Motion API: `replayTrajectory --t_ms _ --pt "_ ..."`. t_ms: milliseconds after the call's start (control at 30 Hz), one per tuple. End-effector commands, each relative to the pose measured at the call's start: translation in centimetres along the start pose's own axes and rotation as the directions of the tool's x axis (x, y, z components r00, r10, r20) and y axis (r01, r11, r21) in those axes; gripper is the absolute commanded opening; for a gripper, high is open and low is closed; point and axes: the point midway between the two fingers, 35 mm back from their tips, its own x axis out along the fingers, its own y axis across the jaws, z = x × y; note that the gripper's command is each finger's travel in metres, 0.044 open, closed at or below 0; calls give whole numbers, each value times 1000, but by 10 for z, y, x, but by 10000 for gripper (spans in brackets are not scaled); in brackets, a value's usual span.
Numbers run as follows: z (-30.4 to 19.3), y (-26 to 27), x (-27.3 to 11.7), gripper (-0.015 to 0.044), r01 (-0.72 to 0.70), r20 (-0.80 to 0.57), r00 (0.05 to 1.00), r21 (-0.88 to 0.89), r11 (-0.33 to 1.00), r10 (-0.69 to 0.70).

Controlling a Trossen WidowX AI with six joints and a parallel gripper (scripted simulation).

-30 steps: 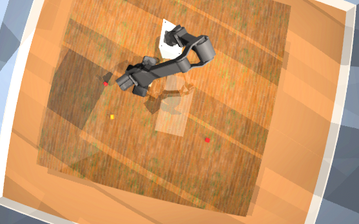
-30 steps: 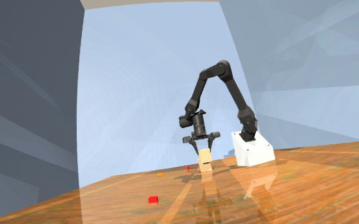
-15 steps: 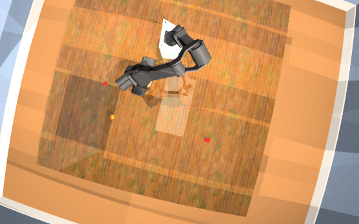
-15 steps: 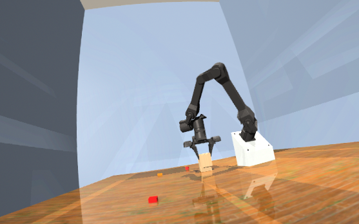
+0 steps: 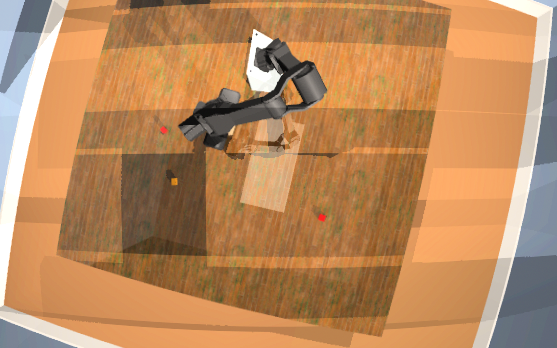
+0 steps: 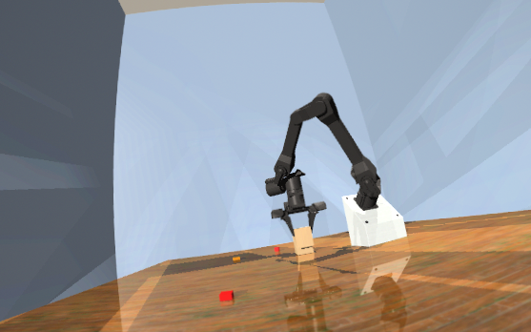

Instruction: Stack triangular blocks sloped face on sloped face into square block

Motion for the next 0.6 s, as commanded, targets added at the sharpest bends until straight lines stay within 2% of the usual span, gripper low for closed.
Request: replayTrajectory --t_ms 0,567 --pt "0 1 -1 0 -7 -3 1000 -5 1000 7" --pt "0 1 0 0 -11 -5 1000 -10 1000 11"
